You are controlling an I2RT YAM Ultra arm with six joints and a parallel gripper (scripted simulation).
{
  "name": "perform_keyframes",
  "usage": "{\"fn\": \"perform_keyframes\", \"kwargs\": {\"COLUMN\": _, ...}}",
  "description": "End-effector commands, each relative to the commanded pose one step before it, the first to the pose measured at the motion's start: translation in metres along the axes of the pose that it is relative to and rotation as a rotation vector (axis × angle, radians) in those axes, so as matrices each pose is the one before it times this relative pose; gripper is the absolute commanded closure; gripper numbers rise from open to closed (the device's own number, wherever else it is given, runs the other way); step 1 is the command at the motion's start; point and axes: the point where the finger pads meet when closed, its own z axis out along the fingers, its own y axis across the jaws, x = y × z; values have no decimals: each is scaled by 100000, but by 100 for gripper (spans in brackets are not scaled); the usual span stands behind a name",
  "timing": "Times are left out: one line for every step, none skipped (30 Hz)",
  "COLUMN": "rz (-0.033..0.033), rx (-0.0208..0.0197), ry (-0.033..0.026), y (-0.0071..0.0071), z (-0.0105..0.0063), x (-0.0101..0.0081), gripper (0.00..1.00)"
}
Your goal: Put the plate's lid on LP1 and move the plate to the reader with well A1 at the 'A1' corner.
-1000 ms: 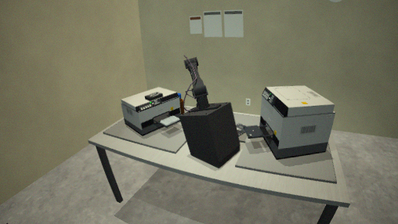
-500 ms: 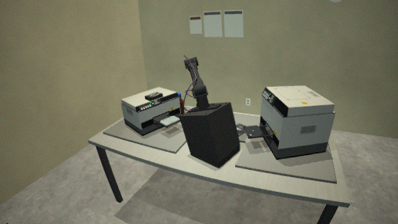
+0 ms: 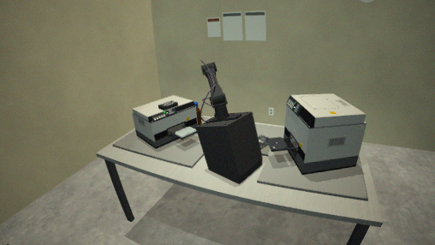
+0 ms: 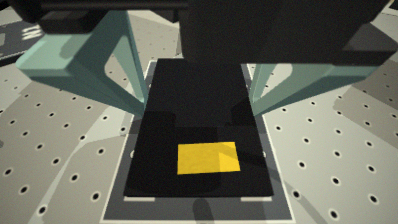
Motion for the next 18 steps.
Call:
{"fn": "perform_keyframes", "kwargs": {"rz": 556, "rx": 612, "ry": -627, "y": -66, "z": -85, "x": 311, "gripper": 15}}
{"fn": "perform_keyframes", "kwargs": {"rz": 102, "rx": 6, "ry": 891, "y": -28, "z": 304, "x": 351, "gripper": 15}}
{"fn": "perform_keyframes", "kwargs": {"rz": 103, "rx": 7, "ry": 920, "y": -29, "z": 314, "x": 364, "gripper": 15}}
{"fn": "perform_keyframes", "kwargs": {"rz": -41, "rx": 0, "ry": 108, "y": 19, "z": 80, "x": 67, "gripper": 15}}
{"fn": "perform_keyframes", "kwargs": {"rz": -124, "rx": -4, "ry": -353, "y": 48, "z": -55, "x": -102, "gripper": 15}}
{"fn": "perform_keyframes", "kwargs": {"rz": 0, "rx": 0, "ry": 0, "y": 0, "z": 0, "x": 0, "gripper": 15}}
{"fn": "perform_keyframes", "kwargs": {"rz": 0, "rx": 0, "ry": 0, "y": 0, "z": 0, "x": 0, "gripper": 15}}
{"fn": "perform_keyframes", "kwargs": {"rz": -837, "rx": -95, "ry": -3219, "y": 235, "z": -915, "x": -1153, "gripper": 15}}
{"fn": "perform_keyframes", "kwargs": {"rz": 46, "rx": -78, "ry": -2, "y": 11, "z": 33, "x": 11, "gripper": 15}}
{"fn": "perform_keyframes", "kwargs": {"rz": -96, "rx": -30, "ry": -1340, "y": -26, "z": -60, "x": -658, "gripper": 15}}
{"fn": "perform_keyframes", "kwargs": {"rz": 171, "rx": 57, "ry": -263, "y": -84, "z": 71, "x": -147, "gripper": 15}}
{"fn": "perform_keyframes", "kwargs": {"rz": 248, "rx": 51, "ry": 485, "y": -101, "z": 239, "x": 158, "gripper": 15}}
{"fn": "perform_keyframes", "kwargs": {"rz": 130, "rx": 16, "ry": 622, "y": -49, "z": 267, "x": 218, "gripper": 15}}
{"fn": "perform_keyframes", "kwargs": {"rz": 93, "rx": 5, "ry": 771, "y": -27, "z": 289, "x": 290, "gripper": 15}}
{"fn": "perform_keyframes", "kwargs": {"rz": 81, "rx": 5, "ry": 787, "y": -27, "z": 291, "x": 299, "gripper": 15}}
{"fn": "perform_keyframes", "kwargs": {"rz": -62, "rx": -4, "ry": -72, "y": 22, "z": 43, "x": -24, "gripper": 15}}
{"fn": "perform_keyframes", "kwargs": {"rz": -162, "rx": -10, "ry": -586, "y": 59, "z": -118, "x": -210, "gripper": 15}}
{"fn": "perform_keyframes", "kwargs": {"rz": -313, "rx": -25, "ry": -1208, "y": 95, "z": -274, "x": -465, "gripper": 15}}
